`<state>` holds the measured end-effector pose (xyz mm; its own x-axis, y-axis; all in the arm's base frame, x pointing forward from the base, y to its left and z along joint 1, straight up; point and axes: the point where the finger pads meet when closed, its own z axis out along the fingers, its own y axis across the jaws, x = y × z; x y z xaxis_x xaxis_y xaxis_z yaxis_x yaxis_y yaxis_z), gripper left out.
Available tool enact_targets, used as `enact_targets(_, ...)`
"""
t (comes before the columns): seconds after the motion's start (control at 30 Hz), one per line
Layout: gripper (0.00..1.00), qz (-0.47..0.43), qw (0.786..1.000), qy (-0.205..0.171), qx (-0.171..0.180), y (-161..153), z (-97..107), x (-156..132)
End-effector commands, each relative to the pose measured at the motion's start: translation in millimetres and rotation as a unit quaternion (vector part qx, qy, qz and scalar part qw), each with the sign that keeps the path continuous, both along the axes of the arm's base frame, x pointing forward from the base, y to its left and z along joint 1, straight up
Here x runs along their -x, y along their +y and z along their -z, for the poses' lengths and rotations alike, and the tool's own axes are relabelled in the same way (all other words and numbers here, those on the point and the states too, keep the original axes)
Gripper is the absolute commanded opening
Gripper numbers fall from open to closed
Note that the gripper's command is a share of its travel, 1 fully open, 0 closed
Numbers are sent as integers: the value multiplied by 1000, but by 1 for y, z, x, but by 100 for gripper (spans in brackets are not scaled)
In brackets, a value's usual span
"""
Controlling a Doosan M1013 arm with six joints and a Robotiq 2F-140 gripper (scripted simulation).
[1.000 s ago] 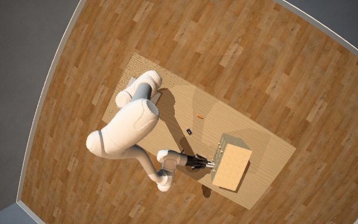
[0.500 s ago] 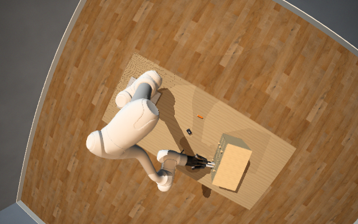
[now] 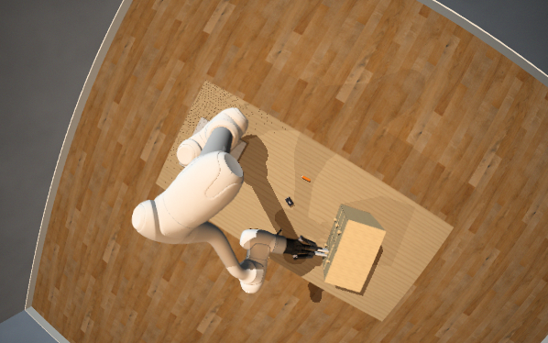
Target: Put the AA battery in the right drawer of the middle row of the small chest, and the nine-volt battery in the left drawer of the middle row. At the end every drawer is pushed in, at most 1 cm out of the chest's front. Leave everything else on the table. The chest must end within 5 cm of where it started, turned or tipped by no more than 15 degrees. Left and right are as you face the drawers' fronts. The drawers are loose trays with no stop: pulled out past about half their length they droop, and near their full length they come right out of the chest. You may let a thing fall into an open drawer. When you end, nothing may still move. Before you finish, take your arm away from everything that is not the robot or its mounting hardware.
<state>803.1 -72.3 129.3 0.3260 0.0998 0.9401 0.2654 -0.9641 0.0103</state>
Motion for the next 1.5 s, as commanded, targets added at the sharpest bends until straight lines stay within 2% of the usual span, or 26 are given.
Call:
enact_targets(0.0,8,1,1000,2,-1,-2,1,5)
enact_targets(1.47,8,1,1000,2,-1,-15,1,53)
